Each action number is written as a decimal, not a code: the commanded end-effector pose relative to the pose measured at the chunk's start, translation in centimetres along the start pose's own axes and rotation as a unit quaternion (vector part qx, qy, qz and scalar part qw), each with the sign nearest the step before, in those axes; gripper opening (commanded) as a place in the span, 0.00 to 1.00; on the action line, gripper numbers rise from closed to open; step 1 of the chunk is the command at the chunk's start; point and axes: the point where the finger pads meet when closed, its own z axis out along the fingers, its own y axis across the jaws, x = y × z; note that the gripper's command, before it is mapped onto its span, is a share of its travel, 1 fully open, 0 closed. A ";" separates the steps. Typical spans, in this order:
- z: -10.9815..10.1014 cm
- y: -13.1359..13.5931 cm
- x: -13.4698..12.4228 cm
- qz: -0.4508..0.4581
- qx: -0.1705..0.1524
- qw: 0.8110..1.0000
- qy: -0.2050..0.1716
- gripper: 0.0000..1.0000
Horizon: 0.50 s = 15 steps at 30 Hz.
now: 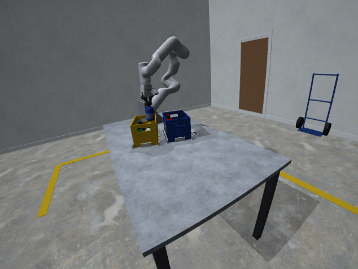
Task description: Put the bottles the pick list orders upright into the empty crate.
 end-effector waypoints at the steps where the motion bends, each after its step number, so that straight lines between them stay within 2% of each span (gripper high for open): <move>1: -0.8 0.1 0.0 0.000 -0.001 1.000 0.000 0.00; 15: -2.8 0.1 0.0 0.000 -0.001 1.000 0.000 0.00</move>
